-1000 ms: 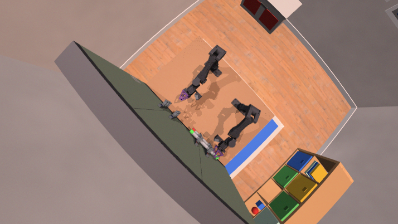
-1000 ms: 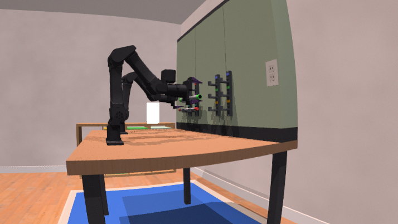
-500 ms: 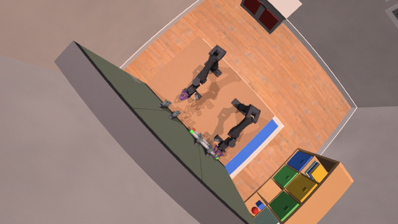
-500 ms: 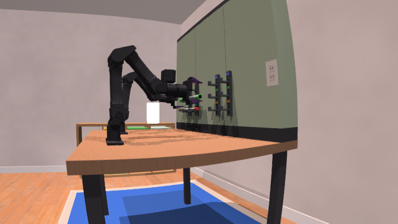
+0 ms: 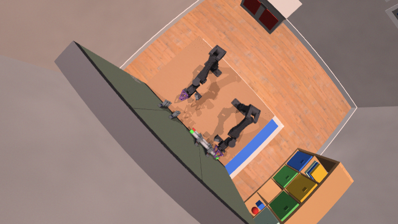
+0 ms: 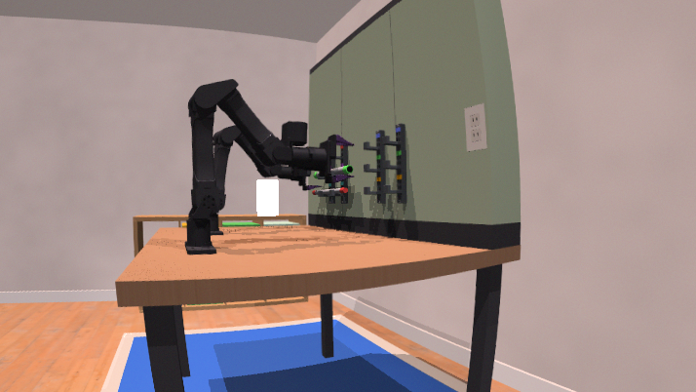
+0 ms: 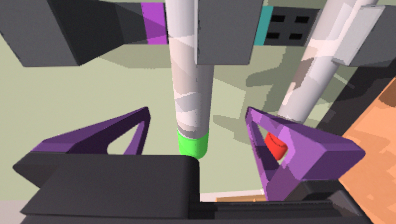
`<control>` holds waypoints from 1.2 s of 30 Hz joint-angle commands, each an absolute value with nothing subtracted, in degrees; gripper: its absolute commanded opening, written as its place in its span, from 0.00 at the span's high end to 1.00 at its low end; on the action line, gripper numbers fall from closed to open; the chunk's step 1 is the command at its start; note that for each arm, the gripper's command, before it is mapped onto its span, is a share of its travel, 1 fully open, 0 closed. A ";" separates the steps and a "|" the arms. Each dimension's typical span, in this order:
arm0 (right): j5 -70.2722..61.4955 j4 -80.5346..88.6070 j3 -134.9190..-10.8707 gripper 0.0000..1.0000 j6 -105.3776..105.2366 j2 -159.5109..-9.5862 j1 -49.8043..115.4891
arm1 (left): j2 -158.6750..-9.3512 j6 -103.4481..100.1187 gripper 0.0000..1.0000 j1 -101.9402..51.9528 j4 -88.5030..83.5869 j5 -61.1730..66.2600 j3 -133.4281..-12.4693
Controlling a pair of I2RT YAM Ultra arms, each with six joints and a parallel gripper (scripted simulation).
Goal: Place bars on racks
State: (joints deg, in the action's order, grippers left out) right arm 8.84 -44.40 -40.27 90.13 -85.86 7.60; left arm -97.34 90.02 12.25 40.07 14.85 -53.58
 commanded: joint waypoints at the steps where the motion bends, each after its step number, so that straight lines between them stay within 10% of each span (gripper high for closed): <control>1: 9.21 -45.83 -40.30 0.00 90.00 -86.14 7.98 | -95.19 89.97 0.00 11.52 39.49 14.66 -55.74; 14: 9.21 -45.83 -40.30 0.00 90.00 -86.14 7.98 | -94.71 89.96 0.00 11.45 38.86 14.59 -55.89; 29: 9.21 -45.83 -40.30 0.00 90.00 -86.14 7.98 | -93.80 89.97 1.00 11.29 37.08 14.43 -56.75; 36: 9.21 -45.83 -40.30 0.00 90.00 -86.14 7.98 | -93.67 89.97 1.00 11.32 37.09 14.44 -56.62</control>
